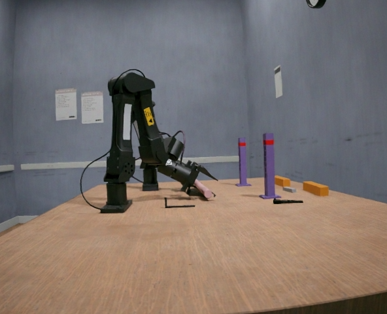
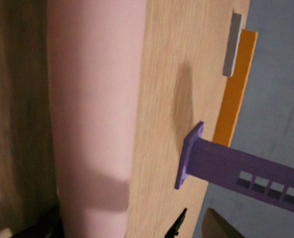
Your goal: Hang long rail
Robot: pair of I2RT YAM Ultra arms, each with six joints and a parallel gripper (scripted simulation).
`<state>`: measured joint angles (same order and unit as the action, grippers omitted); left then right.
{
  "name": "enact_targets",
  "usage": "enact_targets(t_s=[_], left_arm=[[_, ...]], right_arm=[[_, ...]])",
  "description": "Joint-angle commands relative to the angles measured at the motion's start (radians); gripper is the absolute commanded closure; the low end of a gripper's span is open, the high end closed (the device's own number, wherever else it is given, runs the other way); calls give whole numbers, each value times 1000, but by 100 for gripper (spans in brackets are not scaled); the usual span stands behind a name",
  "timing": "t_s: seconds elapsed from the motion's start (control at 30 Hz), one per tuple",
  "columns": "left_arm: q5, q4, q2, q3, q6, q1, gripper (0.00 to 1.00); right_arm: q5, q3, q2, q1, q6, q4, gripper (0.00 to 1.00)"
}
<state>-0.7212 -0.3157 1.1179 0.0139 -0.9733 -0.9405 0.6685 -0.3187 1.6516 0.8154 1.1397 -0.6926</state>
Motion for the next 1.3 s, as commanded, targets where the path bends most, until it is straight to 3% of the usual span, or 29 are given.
enact_targets(t_s=[0.0, 0.17, 0.33, 0.43, 0.63, 0.87, 1.03, 1.1, 1.13, 1.27], left_arm=[[-16, -32, 27, -11, 34, -25, 30], [-41, -20, 32, -1, 65, -61, 30], [-87, 111, -76, 14, 119, -124, 30], [-112, 193, -130, 21, 152, -160, 0], [-168, 350, -209, 39, 244, -251, 0], [-242, 578, -286, 104, 500, -413, 0], [-262, 771, -318, 161, 622, -492, 0], [-262, 771, -318, 161, 622, -492, 0], [-265, 868, -307, 185, 638, -504, 0], [-266, 998, -297, 212, 653, -513, 0]], right_arm=[[-10, 16, -22, 2, -4, 34, 30], [-7, 29, -61, 12, -11, 67, 30], [27, 46, -122, 45, -35, 124, 30], [41, 53, -154, 62, -48, 157, 0], [72, 63, -221, 103, -80, 233, 0], [145, 49, -355, 205, -169, 411, 0], [169, 36, -384, 238, -212, 483, 0], [169, 36, -384, 238, -212, 483, 0], [172, 31, -385, 241, -221, 498, 0], [175, 28, -387, 245, -229, 509, 0]])
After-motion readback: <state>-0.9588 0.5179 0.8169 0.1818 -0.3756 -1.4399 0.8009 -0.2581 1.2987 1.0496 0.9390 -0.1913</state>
